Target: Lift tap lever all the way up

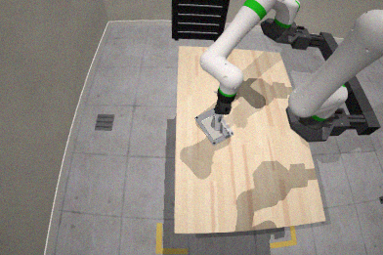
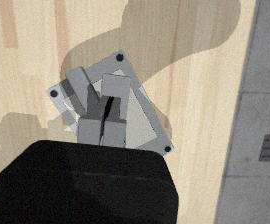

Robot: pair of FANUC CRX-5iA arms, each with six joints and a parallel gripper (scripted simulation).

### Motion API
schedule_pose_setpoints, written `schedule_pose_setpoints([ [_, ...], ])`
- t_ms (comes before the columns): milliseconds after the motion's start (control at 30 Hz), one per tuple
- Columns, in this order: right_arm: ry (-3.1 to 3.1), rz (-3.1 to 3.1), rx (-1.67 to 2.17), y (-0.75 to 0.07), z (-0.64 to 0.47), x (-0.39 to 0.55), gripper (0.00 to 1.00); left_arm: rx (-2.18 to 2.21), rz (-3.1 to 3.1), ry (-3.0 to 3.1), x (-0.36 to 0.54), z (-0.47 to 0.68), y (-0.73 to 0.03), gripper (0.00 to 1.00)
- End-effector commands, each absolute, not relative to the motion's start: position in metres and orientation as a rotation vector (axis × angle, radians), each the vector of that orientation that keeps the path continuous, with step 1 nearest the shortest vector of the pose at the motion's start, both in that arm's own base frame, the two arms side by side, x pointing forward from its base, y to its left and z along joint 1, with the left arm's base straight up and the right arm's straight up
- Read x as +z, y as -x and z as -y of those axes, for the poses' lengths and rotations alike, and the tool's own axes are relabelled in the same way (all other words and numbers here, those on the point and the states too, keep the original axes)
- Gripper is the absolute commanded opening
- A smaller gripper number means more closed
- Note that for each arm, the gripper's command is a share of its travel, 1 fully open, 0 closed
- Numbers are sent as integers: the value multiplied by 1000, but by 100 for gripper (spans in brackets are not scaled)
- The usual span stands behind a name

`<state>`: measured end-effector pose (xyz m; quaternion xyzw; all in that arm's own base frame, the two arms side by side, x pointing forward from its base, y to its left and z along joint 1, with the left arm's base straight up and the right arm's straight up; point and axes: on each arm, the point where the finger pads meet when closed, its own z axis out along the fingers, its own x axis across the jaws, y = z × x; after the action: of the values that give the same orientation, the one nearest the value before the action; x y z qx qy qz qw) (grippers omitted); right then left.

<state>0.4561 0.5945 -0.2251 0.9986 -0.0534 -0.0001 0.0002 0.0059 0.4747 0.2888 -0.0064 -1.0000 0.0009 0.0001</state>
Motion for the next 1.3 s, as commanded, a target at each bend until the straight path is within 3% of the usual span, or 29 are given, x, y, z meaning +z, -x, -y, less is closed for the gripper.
schedule_pose_setpoints([
  [0,-3139,168,2,-457,-595,-223,0,0,3142,20,290,-475,-6,100],
  [167,-3139,168,2,-457,-595,-223,0,0,3142,20,290,-475,-6,100],
  [200,-3139,168,2,-457,-595,-223,100,0,3142,20,290,-475,-6,100],
  [1267,-3139,168,2,-457,-595,-224,100,0,3142,20,290,-475,-6,100],
])
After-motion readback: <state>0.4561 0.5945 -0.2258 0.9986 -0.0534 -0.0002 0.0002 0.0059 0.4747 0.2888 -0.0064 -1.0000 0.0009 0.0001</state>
